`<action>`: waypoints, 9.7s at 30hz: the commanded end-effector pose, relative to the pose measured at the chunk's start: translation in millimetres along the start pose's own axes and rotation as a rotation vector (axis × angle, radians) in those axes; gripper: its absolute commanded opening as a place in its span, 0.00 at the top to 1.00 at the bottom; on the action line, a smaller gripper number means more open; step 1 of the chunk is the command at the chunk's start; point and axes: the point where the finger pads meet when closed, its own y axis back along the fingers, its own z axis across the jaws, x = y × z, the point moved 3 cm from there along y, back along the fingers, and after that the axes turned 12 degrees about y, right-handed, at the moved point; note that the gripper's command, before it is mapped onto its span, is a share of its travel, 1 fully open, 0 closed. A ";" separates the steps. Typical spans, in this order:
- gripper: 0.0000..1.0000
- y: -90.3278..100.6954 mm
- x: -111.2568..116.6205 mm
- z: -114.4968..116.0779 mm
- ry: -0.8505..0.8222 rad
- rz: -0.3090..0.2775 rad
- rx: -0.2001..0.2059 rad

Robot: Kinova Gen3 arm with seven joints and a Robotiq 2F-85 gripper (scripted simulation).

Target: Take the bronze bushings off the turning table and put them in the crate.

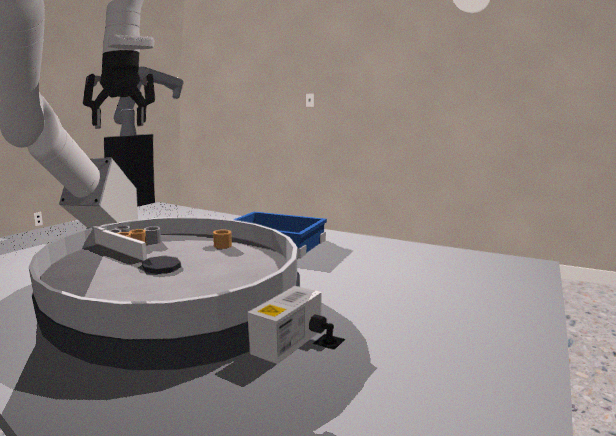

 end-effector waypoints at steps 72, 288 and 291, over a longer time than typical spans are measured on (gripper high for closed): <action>0.00 0.3 -0.1 -0.2 0.000 0.000 0.001; 0.00 0.3 -0.1 -0.2 0.000 0.000 0.001; 0.00 0.3 -0.1 -0.2 0.000 0.000 0.001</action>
